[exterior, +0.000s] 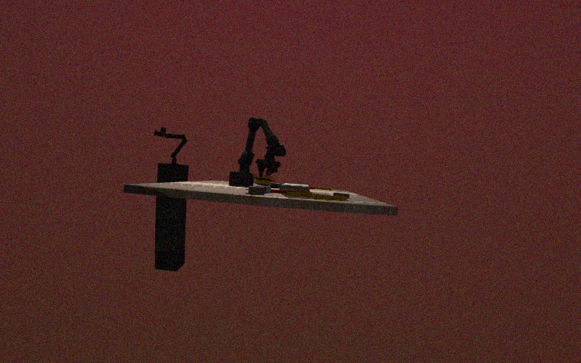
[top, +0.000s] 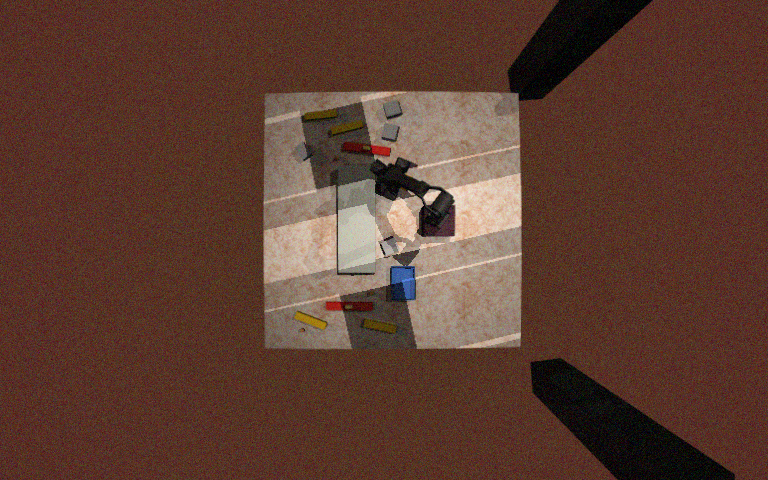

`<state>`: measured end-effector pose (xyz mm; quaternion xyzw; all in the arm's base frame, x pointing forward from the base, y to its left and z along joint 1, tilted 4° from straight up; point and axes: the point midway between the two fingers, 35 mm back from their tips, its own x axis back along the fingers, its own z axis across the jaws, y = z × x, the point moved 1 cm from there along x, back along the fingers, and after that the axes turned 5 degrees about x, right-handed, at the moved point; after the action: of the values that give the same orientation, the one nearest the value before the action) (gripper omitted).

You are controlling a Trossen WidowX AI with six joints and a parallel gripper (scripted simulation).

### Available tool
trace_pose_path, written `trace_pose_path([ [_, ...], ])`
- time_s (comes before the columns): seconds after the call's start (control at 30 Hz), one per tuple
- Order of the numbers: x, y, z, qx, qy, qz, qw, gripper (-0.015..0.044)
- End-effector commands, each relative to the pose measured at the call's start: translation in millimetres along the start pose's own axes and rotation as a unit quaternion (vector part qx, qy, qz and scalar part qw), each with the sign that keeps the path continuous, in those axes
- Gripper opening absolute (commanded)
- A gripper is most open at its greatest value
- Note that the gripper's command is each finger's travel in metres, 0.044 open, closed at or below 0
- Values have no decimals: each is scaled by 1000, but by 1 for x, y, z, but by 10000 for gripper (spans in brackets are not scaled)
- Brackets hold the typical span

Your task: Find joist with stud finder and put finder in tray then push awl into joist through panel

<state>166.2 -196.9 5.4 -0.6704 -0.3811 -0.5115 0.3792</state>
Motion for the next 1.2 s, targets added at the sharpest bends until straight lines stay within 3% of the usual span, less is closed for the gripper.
trace_pose_path([
  [0.0, 1, 0, 0, -5, -13, -2, 1000, 0],
  [1.17, -1, 1, 10, -16, -145, 10, 989, 0],
])
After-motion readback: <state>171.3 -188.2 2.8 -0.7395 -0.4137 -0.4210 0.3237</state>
